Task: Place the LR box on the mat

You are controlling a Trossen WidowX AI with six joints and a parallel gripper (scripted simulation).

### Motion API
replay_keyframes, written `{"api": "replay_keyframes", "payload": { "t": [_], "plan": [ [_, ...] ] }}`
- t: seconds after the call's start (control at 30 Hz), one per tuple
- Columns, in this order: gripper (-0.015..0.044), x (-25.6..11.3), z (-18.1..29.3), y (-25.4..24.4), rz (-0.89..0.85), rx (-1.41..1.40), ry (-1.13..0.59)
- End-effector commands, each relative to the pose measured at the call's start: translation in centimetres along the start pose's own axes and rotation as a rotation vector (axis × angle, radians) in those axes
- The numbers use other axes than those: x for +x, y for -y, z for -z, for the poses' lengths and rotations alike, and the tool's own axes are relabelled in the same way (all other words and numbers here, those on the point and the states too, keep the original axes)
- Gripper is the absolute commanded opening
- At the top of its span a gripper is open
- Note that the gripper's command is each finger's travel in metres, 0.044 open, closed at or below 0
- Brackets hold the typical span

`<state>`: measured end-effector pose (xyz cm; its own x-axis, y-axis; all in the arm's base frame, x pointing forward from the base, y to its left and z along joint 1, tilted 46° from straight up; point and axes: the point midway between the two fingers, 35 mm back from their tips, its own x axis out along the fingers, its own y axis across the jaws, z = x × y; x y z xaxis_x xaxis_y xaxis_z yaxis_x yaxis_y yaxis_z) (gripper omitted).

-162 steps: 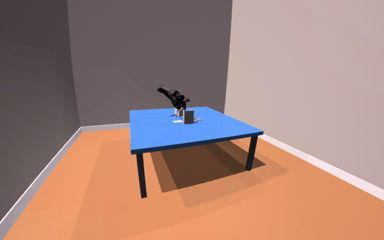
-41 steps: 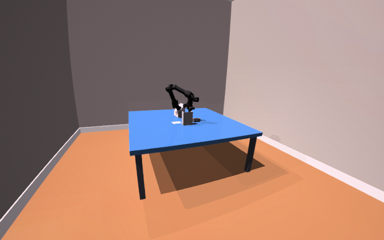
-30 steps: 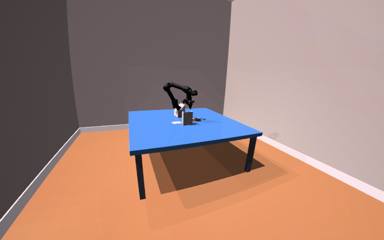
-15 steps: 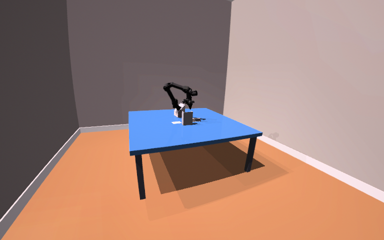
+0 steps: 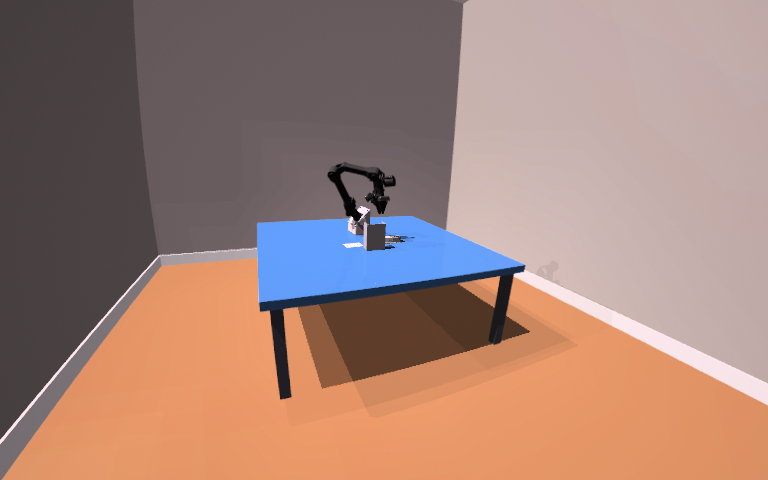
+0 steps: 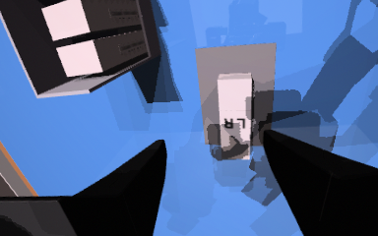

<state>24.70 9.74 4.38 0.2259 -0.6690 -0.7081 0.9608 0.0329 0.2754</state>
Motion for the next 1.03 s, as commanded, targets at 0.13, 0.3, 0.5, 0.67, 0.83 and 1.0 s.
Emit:
{"api": "replay_keyframes", "payload": {
  "t": [0.13,0.3,0.5,0.67,0.83,1.0],
  "plan": [
    [0.0440,-3.0,0.4,-0.7,0.000,0.006,-0.006],
    [0.0440,-4.9,0.4,-0.9,0.000,0.007,-0.004],
    [0.0440,-5.8,0.3,-1.0,0.000,0.007,-0.003],
    [0.0440,-5.8,0.3,-1.0,0.000,0.007,-0.003],
    [0.0440,-5.8,0.3,-1.0,0.000,0.007,-0.003],
    [0.0440,-5.8,0.3,-1.0,0.000,0.007,-0.003]
  ]
}}
